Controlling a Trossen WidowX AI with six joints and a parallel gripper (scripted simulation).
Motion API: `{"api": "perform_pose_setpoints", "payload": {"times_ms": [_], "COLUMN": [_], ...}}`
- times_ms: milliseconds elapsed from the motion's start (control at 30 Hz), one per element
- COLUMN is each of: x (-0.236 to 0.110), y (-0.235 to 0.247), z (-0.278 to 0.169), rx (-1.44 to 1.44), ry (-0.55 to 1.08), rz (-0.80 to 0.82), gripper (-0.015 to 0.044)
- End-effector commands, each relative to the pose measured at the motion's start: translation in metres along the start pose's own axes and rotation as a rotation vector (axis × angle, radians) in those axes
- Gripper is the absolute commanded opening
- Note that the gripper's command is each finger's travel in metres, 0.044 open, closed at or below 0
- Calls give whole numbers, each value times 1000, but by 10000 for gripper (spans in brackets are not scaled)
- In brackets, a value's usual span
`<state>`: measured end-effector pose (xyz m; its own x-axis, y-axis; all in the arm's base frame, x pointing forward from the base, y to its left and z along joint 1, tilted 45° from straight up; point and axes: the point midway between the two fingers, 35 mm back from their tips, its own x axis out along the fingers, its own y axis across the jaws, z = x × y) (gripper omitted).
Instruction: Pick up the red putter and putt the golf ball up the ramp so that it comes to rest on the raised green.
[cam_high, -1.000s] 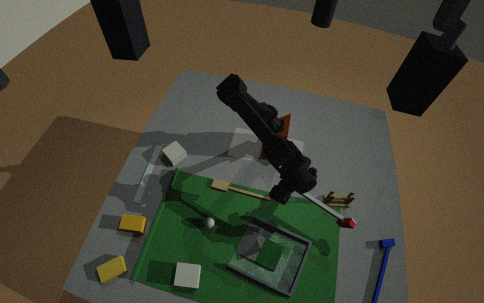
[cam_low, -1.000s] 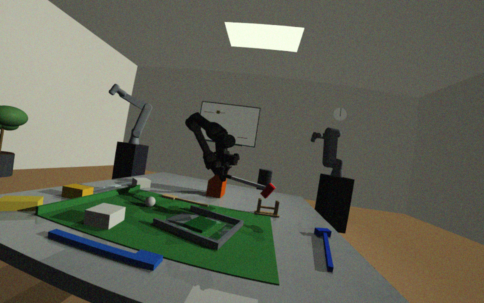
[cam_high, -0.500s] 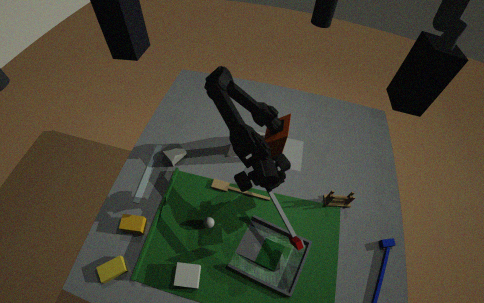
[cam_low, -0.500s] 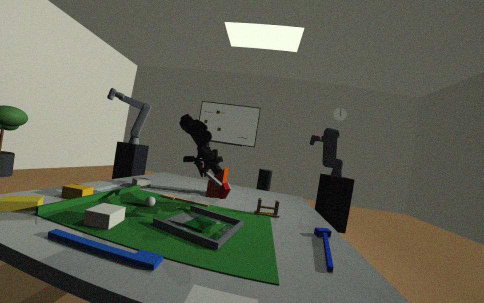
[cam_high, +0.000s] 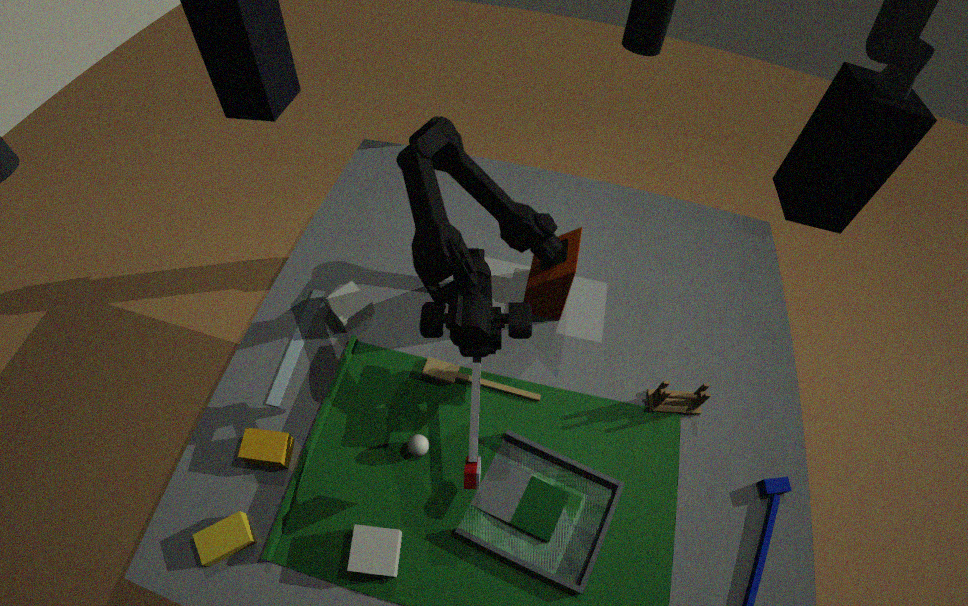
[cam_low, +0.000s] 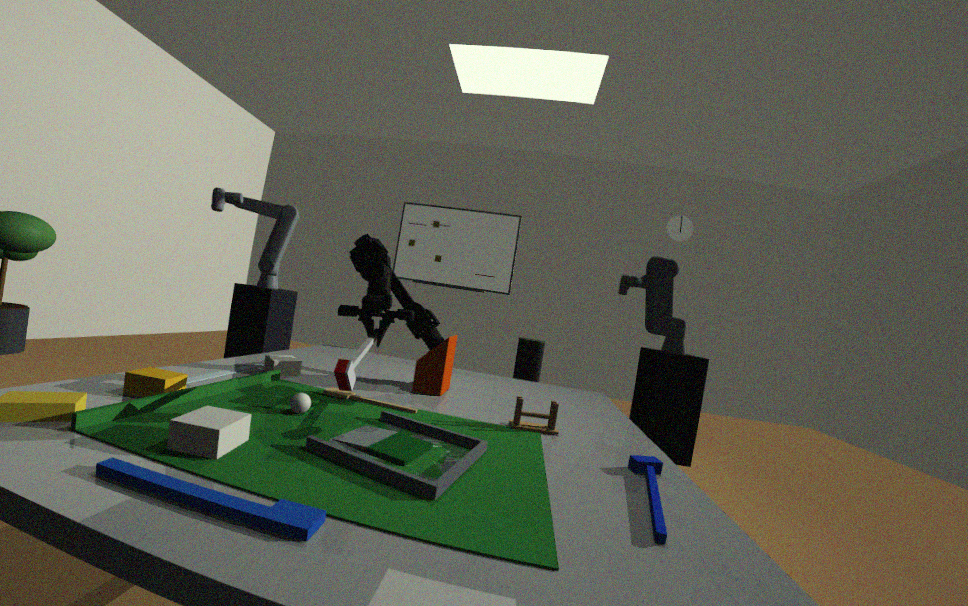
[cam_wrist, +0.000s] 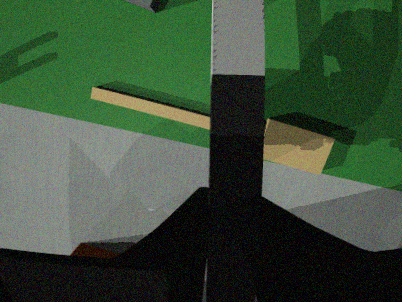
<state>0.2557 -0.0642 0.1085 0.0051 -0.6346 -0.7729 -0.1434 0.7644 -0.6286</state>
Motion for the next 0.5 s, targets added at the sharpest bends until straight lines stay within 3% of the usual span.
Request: {"api": "perform_pose_setpoints", "payload": {"times_ms": [0,300,467], "x": [-4,-8,-9], "y": [-20,-59,-61], "z": [-15,-55,-58], "rx": [127,412,434], "ry": [0,21,22], "rz": [-27,-89,-94], "gripper": [0,0,0]}}
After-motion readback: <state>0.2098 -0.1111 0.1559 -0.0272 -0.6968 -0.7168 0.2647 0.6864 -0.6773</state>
